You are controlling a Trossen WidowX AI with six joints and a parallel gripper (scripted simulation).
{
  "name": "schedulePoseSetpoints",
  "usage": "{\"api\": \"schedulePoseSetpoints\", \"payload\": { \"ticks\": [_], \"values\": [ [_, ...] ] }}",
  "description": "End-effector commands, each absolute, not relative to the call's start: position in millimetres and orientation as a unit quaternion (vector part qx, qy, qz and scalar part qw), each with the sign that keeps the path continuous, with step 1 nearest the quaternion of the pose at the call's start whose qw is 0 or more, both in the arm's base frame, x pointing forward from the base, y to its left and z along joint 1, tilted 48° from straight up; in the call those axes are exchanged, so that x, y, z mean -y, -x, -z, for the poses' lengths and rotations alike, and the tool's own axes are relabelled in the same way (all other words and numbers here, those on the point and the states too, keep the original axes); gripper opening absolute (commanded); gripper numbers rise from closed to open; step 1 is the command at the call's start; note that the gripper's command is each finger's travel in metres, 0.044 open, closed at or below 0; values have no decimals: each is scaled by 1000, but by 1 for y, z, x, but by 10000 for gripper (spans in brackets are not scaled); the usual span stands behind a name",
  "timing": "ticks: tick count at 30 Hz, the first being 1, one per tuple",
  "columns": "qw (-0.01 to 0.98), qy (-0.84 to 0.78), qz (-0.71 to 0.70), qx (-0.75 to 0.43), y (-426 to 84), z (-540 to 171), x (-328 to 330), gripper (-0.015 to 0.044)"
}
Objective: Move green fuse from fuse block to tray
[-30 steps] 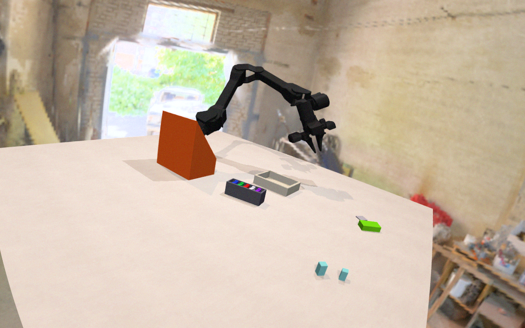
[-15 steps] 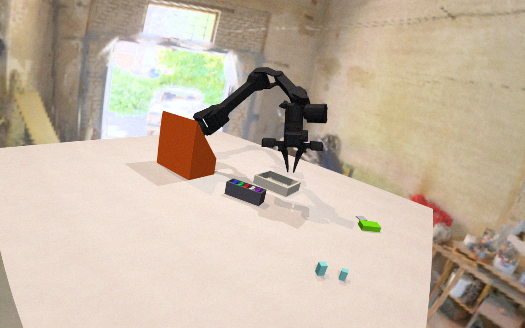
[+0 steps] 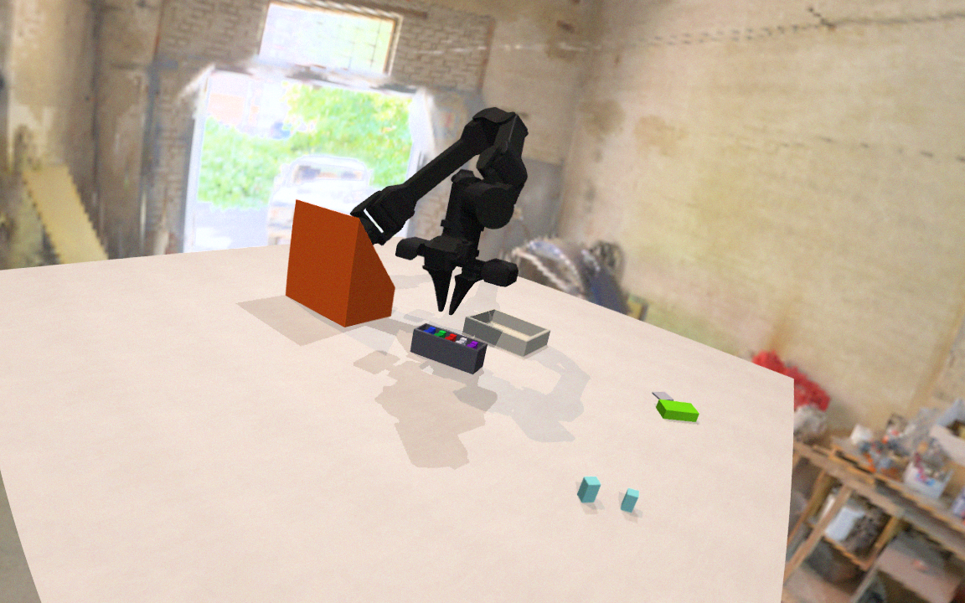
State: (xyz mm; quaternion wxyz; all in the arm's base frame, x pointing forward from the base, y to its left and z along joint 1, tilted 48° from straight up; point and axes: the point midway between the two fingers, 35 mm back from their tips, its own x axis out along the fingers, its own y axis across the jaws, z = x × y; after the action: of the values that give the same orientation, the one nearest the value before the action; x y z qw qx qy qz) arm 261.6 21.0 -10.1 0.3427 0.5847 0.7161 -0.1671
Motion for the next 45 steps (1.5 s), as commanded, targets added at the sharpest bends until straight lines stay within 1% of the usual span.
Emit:
{"api": "schedulePoseSetpoints", "payload": {
  "ticks": [1, 45],
  "values": [
    [337, -586, 165, -718, -259, 12, -22, 70],
    [337, -586, 165, -718, -255, 36, -47, 70]
  ]
}}
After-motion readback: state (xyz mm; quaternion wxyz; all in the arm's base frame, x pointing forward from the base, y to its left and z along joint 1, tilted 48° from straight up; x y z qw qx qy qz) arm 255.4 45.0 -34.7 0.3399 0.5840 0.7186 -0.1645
